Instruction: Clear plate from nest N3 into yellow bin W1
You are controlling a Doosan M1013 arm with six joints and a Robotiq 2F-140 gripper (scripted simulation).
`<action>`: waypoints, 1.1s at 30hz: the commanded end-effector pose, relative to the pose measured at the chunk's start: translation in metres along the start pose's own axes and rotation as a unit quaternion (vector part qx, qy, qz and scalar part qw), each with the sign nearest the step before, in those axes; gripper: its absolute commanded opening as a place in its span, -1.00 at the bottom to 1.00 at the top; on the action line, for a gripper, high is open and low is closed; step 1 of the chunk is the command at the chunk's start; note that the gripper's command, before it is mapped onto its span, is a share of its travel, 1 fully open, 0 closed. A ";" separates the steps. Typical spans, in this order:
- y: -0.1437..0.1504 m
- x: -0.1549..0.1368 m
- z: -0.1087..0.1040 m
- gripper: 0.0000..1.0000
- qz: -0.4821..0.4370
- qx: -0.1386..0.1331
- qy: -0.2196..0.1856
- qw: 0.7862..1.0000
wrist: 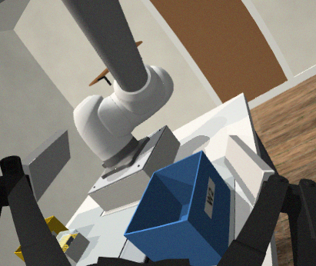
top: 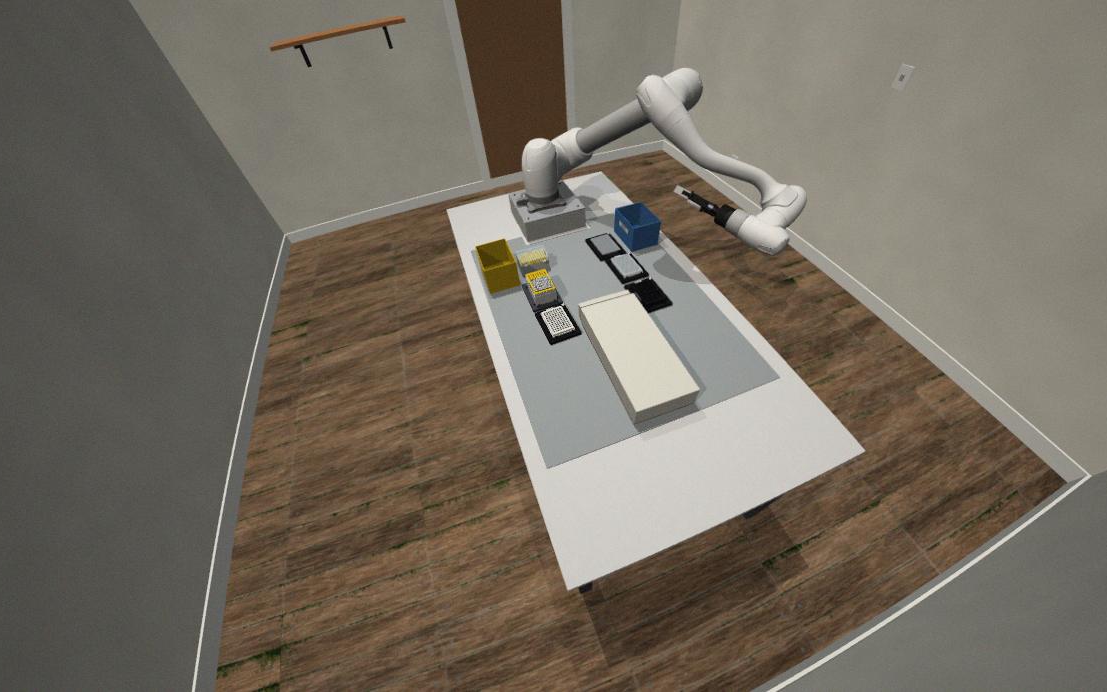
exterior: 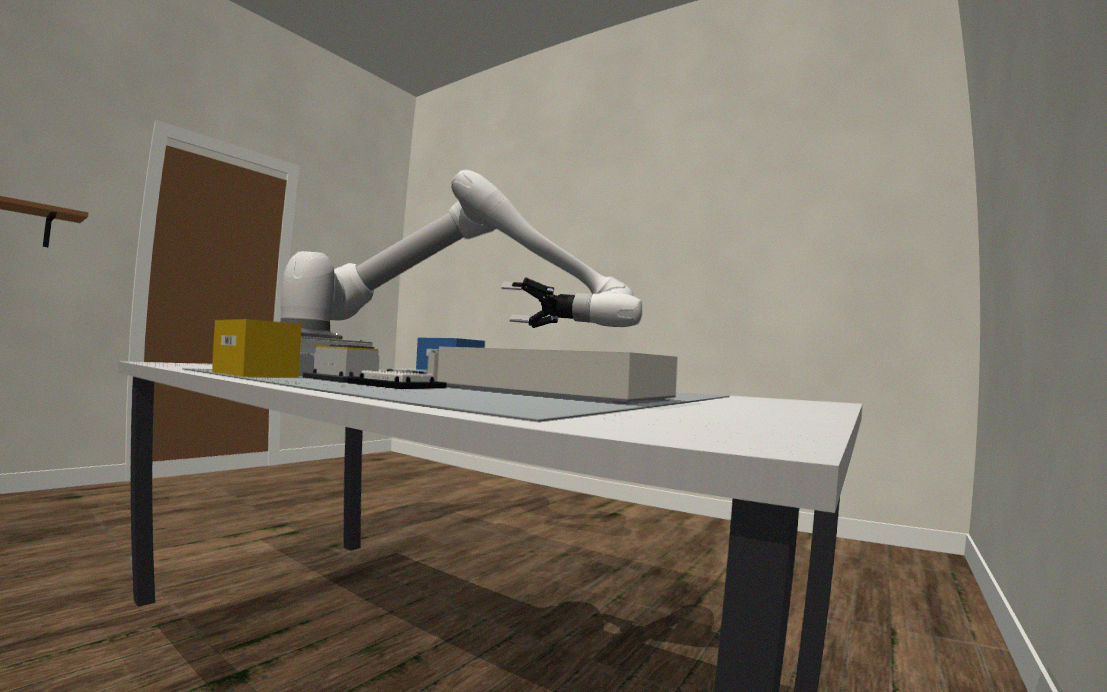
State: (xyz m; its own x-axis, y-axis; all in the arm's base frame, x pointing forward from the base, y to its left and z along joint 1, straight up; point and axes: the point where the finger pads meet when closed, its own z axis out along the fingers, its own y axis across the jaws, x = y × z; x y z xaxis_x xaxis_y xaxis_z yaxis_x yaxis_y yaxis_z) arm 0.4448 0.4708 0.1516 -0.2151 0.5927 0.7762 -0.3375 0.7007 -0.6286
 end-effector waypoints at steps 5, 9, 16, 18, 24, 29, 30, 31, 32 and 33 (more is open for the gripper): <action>0.000 0.000 0.000 1.00 0.000 0.000 0.000 1.000; 0.000 0.000 0.000 1.00 0.000 0.000 0.000 1.000; 0.000 0.000 0.000 1.00 0.000 0.000 0.000 1.000; -0.004 -0.002 0.002 -0.80 0.013 -0.010 -0.004 1.000; -0.028 -0.017 0.012 -0.80 0.092 -0.067 -0.022 0.993; -0.048 -0.031 0.020 -0.80 0.158 -0.117 -0.030 0.980; -0.051 -0.034 0.021 -0.80 0.171 -0.126 -0.032 0.977; -0.055 -0.037 0.023 -0.80 0.184 -0.136 -0.033 0.973; -0.059 -0.039 0.024 -0.80 0.196 -0.146 -0.033 0.969; -0.059 -0.039 0.024 -0.80 0.196 -0.146 -0.033 0.969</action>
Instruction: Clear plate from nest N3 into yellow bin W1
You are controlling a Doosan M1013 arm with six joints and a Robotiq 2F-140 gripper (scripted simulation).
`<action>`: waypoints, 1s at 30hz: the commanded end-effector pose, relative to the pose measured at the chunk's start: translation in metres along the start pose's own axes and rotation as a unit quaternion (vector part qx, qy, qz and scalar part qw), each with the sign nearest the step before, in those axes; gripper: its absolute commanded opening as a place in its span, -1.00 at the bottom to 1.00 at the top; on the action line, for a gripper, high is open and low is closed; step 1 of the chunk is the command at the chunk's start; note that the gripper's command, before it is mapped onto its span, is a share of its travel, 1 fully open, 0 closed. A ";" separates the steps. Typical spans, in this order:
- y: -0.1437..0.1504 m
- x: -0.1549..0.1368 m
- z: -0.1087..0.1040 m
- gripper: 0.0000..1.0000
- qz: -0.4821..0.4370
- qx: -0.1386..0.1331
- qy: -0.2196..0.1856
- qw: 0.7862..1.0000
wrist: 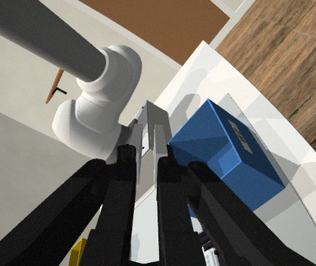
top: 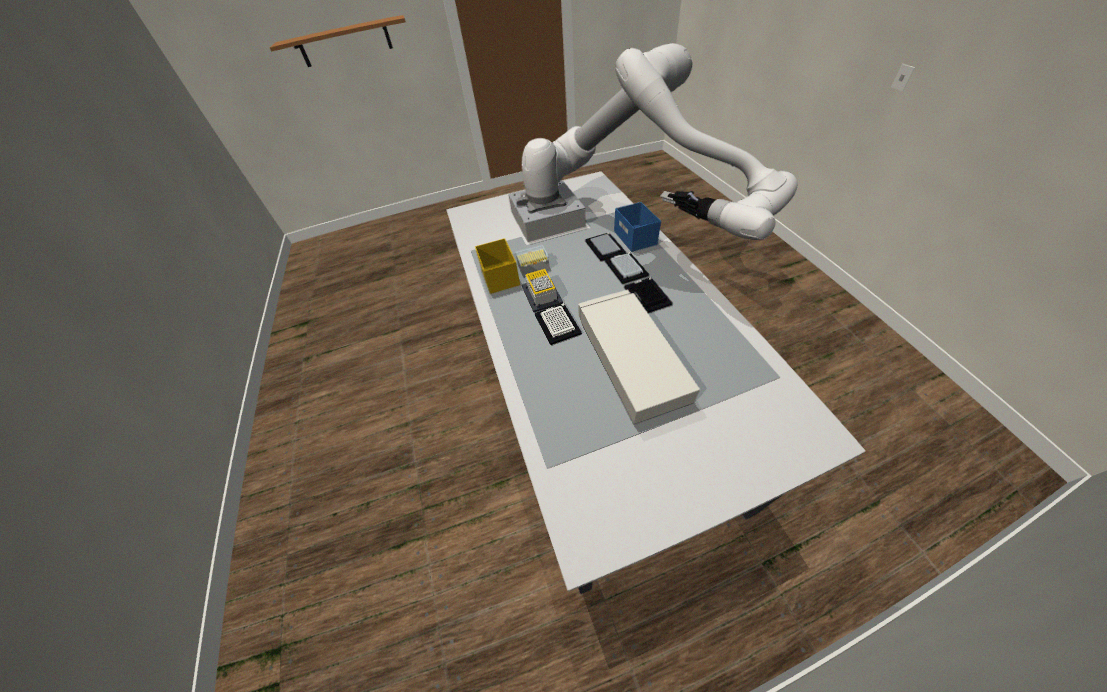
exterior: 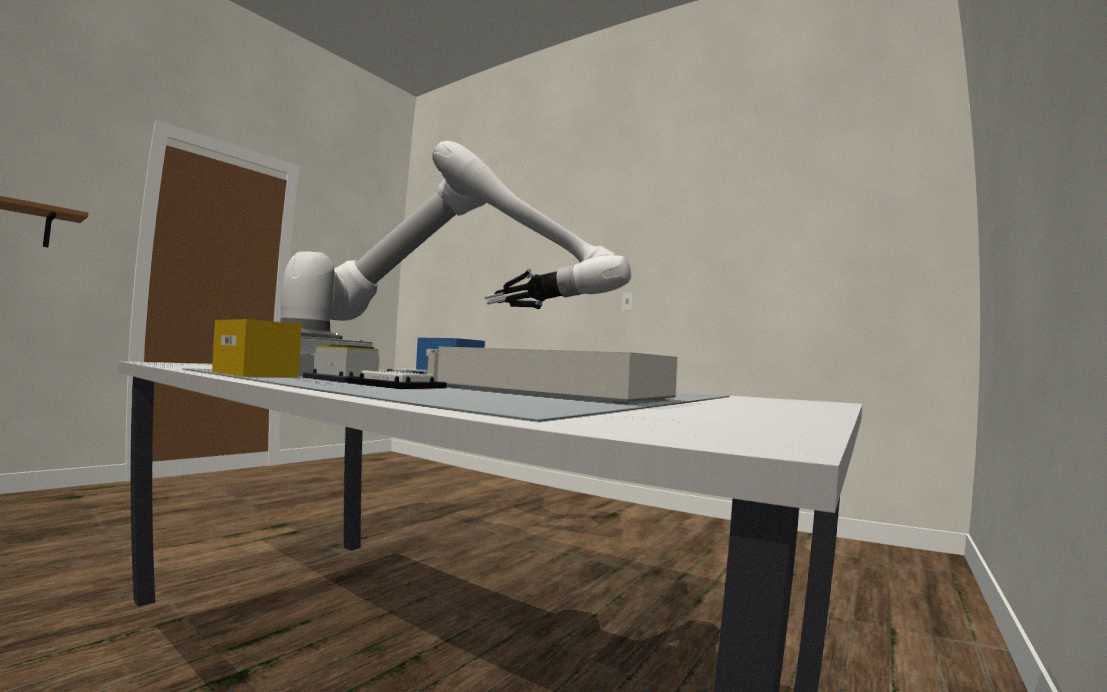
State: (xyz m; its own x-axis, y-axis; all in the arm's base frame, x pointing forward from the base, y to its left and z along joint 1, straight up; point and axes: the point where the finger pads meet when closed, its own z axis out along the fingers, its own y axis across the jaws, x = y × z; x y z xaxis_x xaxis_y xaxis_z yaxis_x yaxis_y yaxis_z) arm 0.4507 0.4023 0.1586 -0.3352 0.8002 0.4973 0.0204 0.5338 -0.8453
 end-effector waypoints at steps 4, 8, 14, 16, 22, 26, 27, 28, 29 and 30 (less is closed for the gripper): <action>-0.012 -0.017 0.004 -0.80 0.056 -0.042 -0.002 0.998; -0.022 -0.033 0.007 -0.80 0.110 -0.080 -0.001 0.991; -0.038 -0.059 0.013 -0.80 0.190 -0.137 0.006 0.972; -0.043 -0.067 0.014 -0.80 0.216 -0.156 0.010 0.964; -0.052 -0.084 0.018 -0.80 0.267 -0.192 0.021 0.944; -0.062 -0.101 0.022 -0.80 0.317 -0.227 0.033 0.920; -0.064 -0.105 0.022 -0.80 0.329 -0.235 0.037 0.914; -0.067 -0.110 0.023 -0.80 0.342 -0.244 0.040 0.907; -0.069 -0.114 0.024 -0.80 0.354 -0.252 0.044 0.900; -0.072 -0.118 0.025 -0.80 0.365 -0.260 0.048 0.892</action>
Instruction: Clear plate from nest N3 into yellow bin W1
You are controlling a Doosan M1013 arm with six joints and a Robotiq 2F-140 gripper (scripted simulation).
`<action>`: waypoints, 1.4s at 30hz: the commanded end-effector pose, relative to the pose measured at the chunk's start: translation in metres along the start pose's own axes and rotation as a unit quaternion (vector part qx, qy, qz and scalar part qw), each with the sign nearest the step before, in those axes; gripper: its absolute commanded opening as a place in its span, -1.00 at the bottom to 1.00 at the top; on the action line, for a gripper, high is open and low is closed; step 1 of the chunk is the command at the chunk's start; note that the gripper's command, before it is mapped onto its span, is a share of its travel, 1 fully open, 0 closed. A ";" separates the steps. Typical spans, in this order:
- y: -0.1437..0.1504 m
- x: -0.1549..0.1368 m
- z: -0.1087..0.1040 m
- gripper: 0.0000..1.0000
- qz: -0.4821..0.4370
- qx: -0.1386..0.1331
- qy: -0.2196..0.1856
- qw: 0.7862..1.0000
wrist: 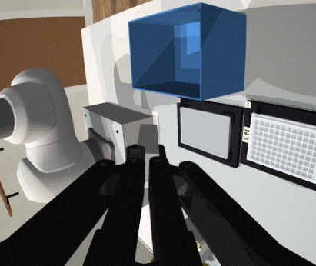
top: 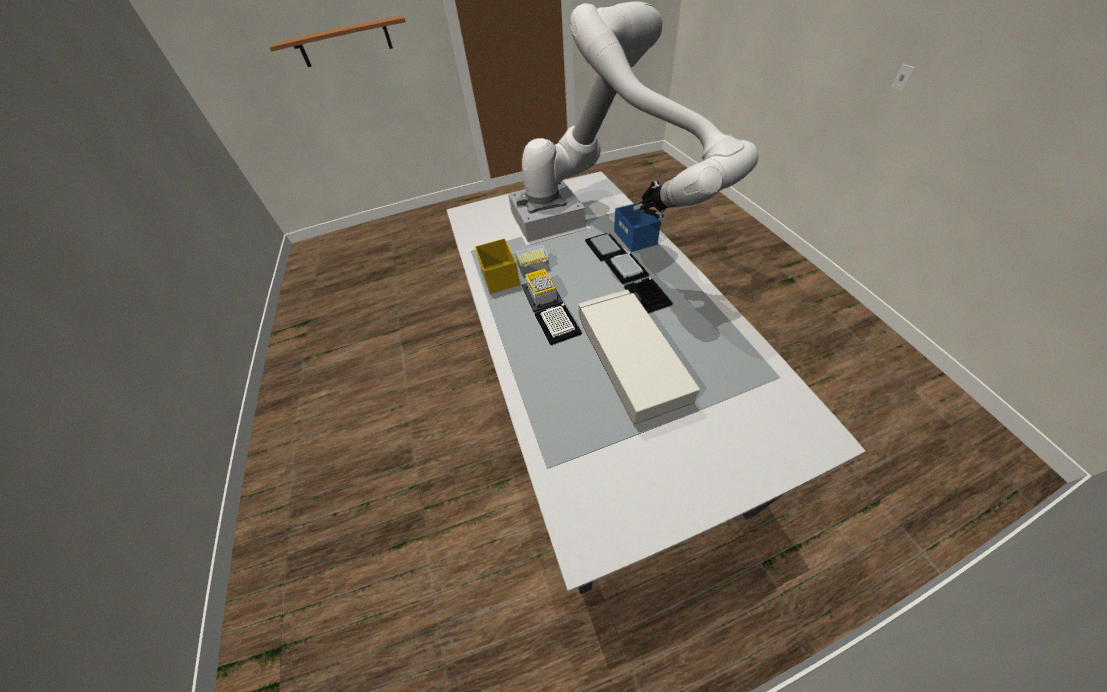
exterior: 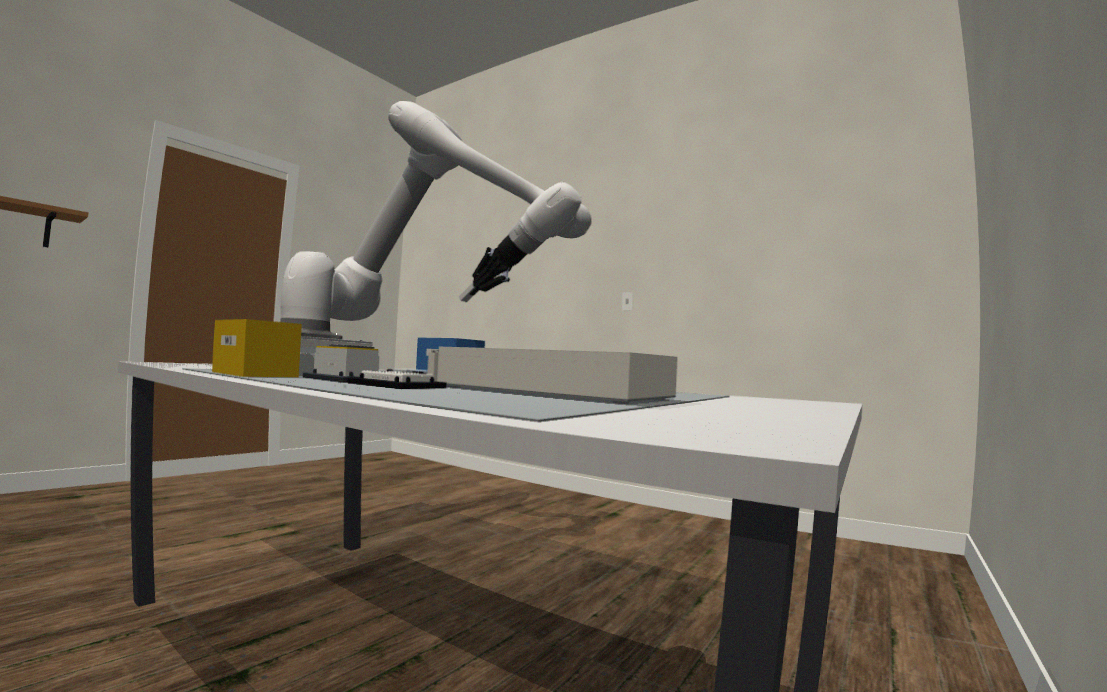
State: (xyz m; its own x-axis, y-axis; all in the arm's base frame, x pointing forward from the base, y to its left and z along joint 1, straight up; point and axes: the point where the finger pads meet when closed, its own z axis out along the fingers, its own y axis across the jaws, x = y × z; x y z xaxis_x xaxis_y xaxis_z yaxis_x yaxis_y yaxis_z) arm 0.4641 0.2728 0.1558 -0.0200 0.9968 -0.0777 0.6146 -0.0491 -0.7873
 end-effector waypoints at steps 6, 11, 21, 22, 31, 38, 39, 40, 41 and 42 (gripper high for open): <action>0.004 -0.030 0.000 -0.80 0.085 -0.051 0.025 0.995; 0.008 -0.055 0.001 -0.80 0.154 -0.090 0.049 0.983; 0.013 -0.099 0.002 -0.80 0.274 -0.152 0.100 0.944; 0.013 -0.099 0.002 -0.80 0.274 -0.152 0.100 0.944; 0.017 -0.144 0.004 -0.80 0.386 -0.205 0.159 0.885; 0.018 -0.174 0.005 -0.80 0.455 -0.235 0.202 0.835; 0.018 -0.174 0.005 -0.80 0.455 -0.235 0.202 0.835; 0.018 -0.179 0.005 -0.80 0.466 -0.239 0.209 0.826; 0.018 -0.184 0.006 -0.80 0.477 -0.244 0.217 0.816; 0.018 -0.189 0.006 -0.80 0.487 -0.248 0.224 0.807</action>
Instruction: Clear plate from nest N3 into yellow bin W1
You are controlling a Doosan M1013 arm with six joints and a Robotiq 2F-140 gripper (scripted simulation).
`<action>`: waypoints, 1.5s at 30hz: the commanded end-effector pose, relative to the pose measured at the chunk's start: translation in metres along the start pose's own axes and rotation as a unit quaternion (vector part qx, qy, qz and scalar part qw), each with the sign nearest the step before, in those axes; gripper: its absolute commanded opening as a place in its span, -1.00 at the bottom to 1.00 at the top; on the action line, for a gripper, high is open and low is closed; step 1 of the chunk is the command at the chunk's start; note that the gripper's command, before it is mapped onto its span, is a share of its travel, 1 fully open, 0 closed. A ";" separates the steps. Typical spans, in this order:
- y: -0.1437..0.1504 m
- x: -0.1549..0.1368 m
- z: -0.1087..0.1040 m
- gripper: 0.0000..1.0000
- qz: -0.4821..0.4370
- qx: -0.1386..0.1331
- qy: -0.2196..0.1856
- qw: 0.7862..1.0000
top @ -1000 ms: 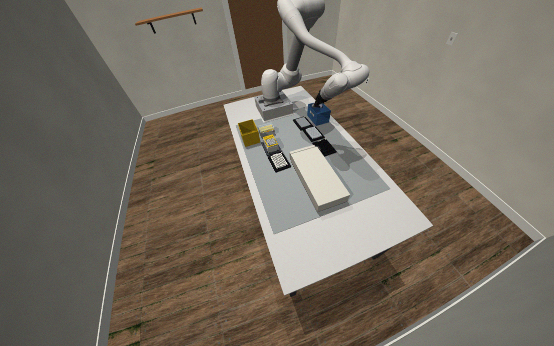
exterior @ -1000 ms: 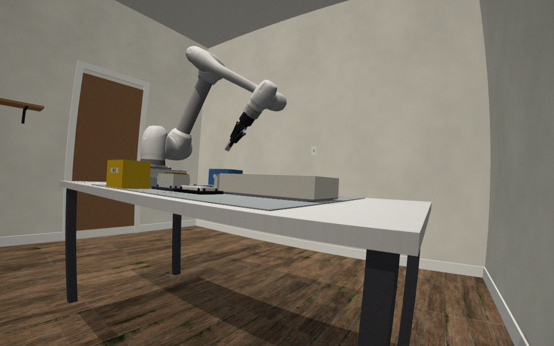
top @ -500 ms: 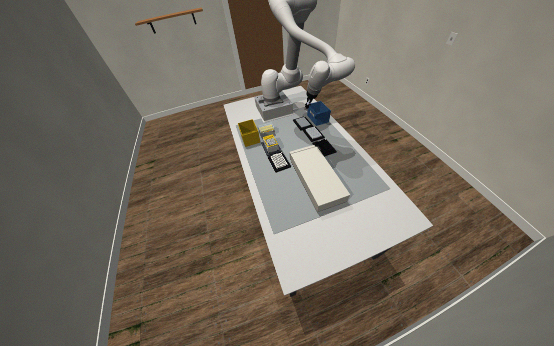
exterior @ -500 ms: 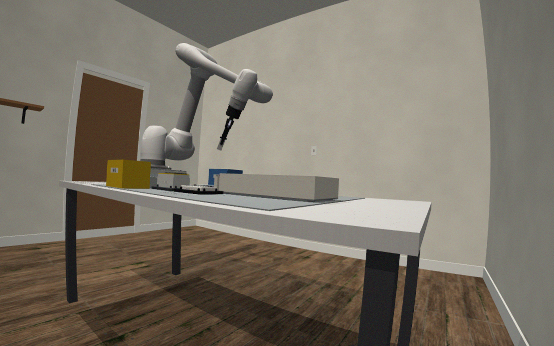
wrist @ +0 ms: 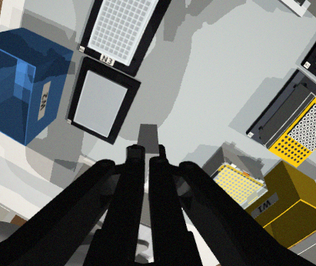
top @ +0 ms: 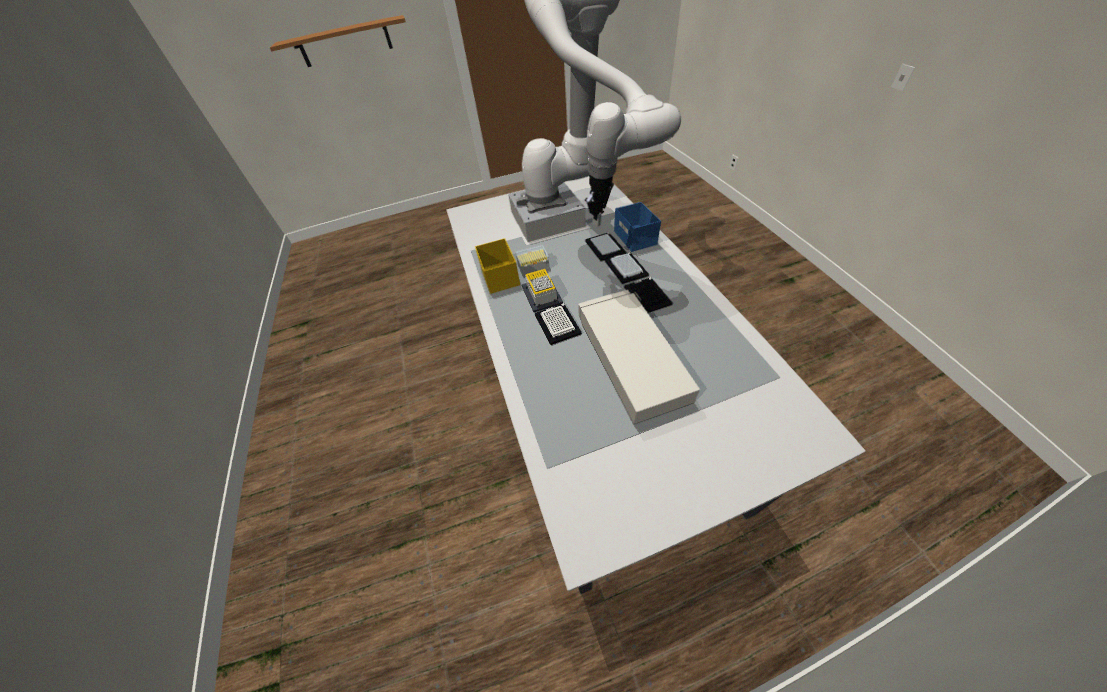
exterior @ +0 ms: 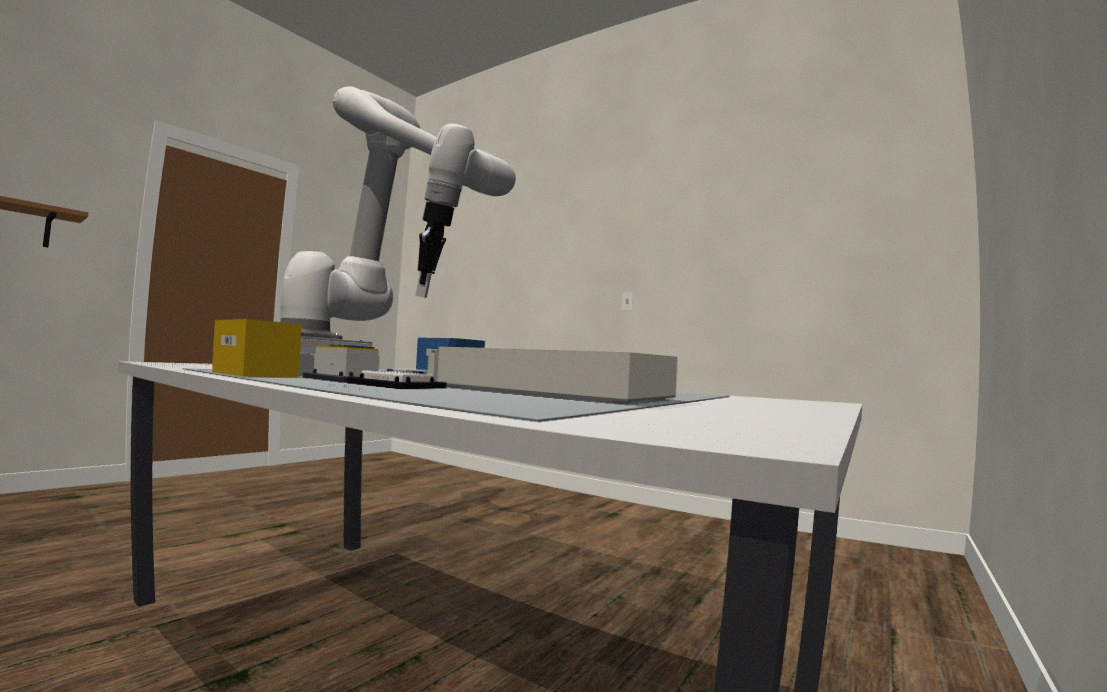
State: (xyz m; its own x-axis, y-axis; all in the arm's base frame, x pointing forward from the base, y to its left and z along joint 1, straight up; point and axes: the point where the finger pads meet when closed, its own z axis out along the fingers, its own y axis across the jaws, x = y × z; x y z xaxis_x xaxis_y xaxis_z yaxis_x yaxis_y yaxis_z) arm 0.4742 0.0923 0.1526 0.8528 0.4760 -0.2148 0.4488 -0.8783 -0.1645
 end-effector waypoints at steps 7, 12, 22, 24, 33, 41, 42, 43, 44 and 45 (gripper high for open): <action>0.037 -0.024 -0.004 -0.80 0.124 -0.036 0.070 0.989; 0.054 -0.036 -0.007 -0.80 0.193 -0.052 0.112 0.973; 0.056 -0.037 -0.007 -0.80 0.214 -0.056 0.125 0.967; 0.056 -0.037 -0.007 -0.80 0.214 -0.056 0.125 0.967; 0.043 -0.024 0.001 0.40 0.206 -0.058 0.124 0.969; 0.023 -0.003 0.014 0.40 0.206 -0.058 0.124 0.969; 0.020 -0.001 0.015 0.40 0.206 -0.058 0.124 0.969; 0.018 0.002 0.017 0.40 0.206 -0.058 0.124 0.969; 0.015 0.005 0.019 0.40 0.206 -0.058 0.124 0.969; 0.013 0.007 0.020 0.40 0.206 -0.058 0.124 0.969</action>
State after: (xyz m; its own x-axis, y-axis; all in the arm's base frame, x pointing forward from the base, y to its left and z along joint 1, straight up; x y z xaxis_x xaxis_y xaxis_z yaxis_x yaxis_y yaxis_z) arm 0.4793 0.0793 0.1324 0.9974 0.0715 0.0013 0.0715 -0.9974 -0.0027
